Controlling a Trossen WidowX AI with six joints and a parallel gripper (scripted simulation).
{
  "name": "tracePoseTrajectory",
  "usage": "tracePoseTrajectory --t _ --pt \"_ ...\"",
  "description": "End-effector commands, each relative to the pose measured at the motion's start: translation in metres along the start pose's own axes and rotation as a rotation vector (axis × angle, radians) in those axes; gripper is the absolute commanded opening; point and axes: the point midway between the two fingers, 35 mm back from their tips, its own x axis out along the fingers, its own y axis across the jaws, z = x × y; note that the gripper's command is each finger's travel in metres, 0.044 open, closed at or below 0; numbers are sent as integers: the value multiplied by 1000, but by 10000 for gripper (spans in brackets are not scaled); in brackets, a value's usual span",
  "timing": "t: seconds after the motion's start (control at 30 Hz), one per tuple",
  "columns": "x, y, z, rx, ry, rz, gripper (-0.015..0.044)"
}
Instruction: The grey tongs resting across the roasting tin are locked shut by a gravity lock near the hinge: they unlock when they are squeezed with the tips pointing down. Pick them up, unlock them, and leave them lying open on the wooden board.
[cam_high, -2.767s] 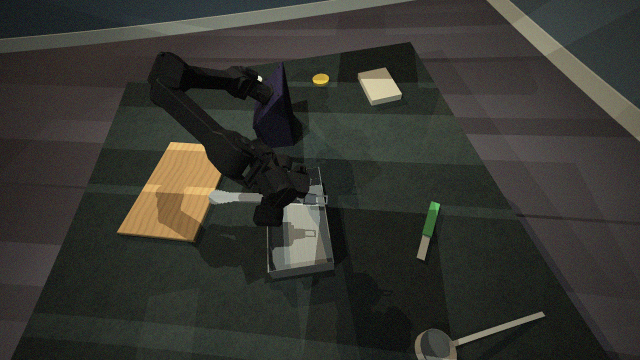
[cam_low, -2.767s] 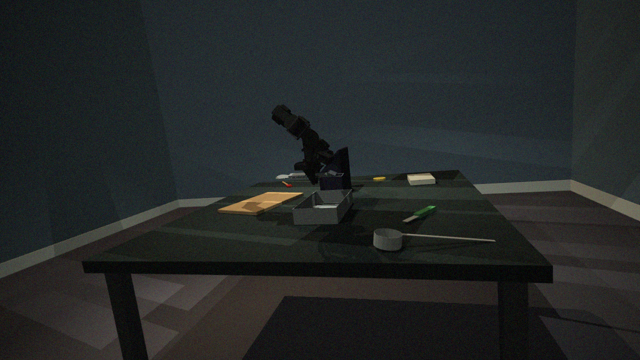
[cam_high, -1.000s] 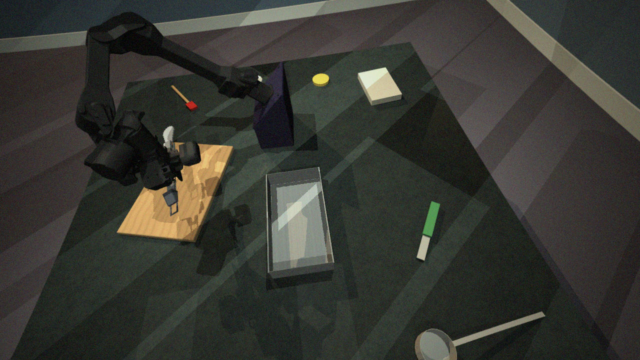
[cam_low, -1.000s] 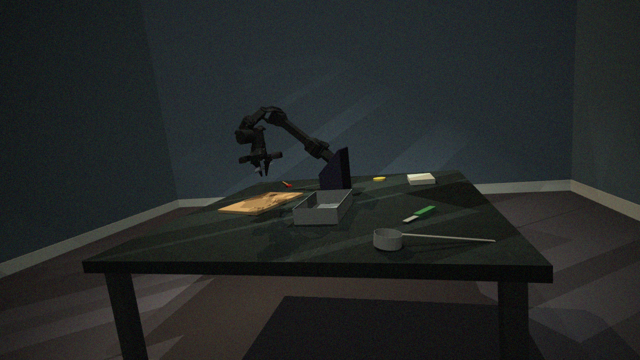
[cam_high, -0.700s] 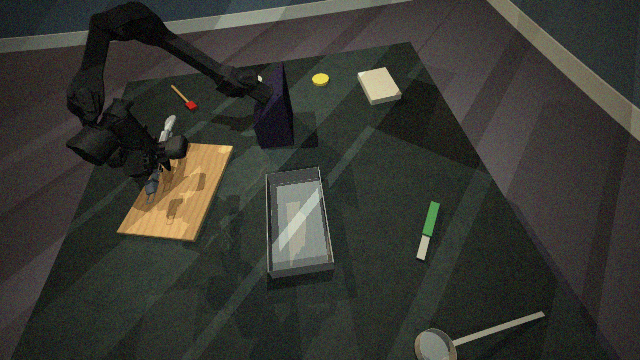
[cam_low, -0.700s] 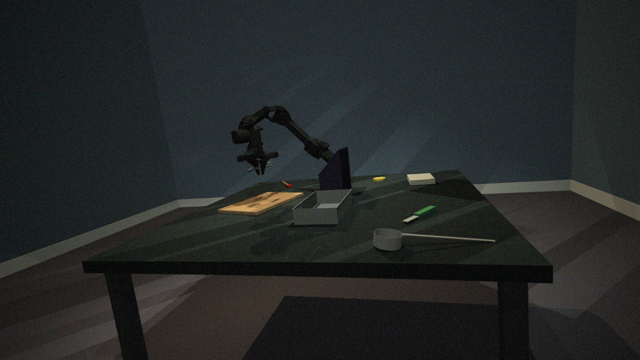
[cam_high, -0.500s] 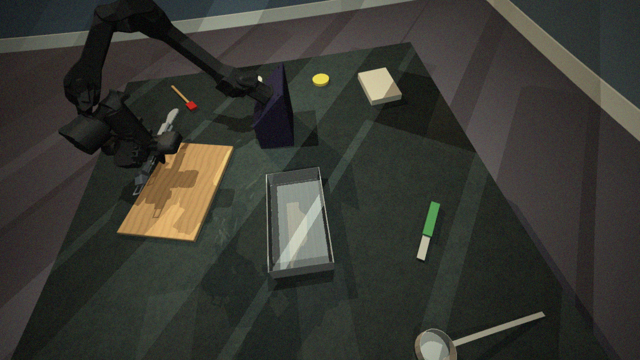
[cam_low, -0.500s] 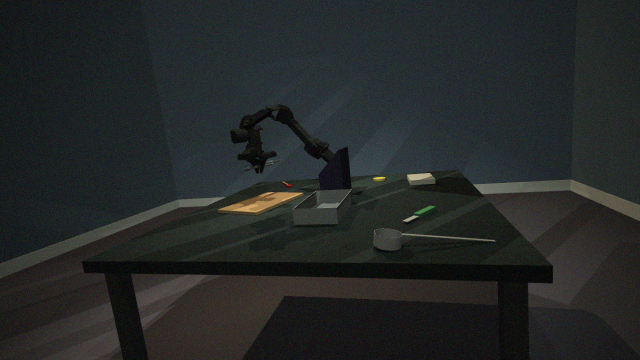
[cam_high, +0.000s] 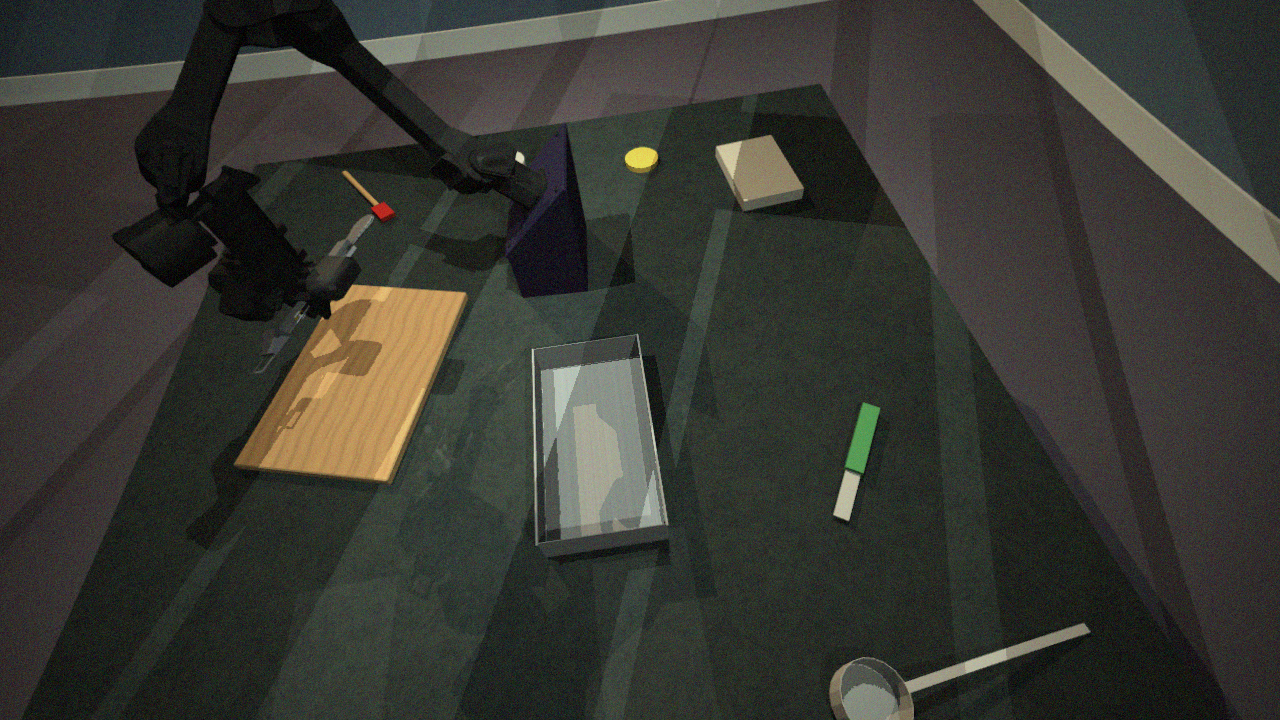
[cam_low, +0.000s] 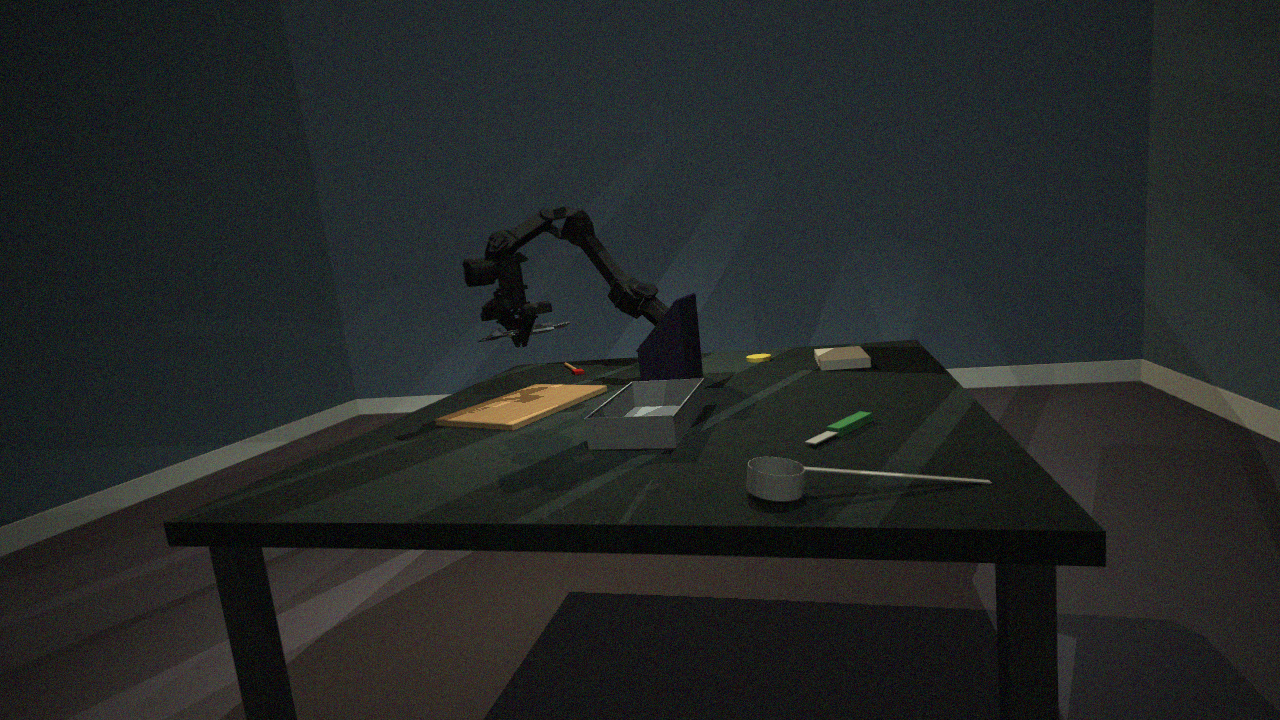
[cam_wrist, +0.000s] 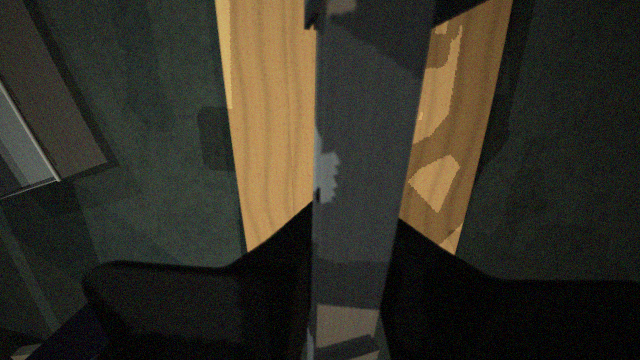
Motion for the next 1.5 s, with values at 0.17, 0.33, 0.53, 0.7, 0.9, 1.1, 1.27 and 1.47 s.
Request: tracePoseTrajectory --t 0.17,0.33,0.53,0.7,0.9,1.1,1.27,1.47 --pt "1 1 -6 103 -201 130 -150" --pt "-1 0 -7 140 -335 176 -150" --pt "-8 -3 -7 159 -510 196 -150" --pt "-18 -6 -8 152 -663 185 -150" --pt "-33 -9 -11 112 -844 142 -150" --pt "-50 -8 -17 38 -1016 69 -150" --pt "-65 -4 -23 -51 -1146 -8 -150" --pt "-69 -2 -26 -82 -1181 -33 -150"
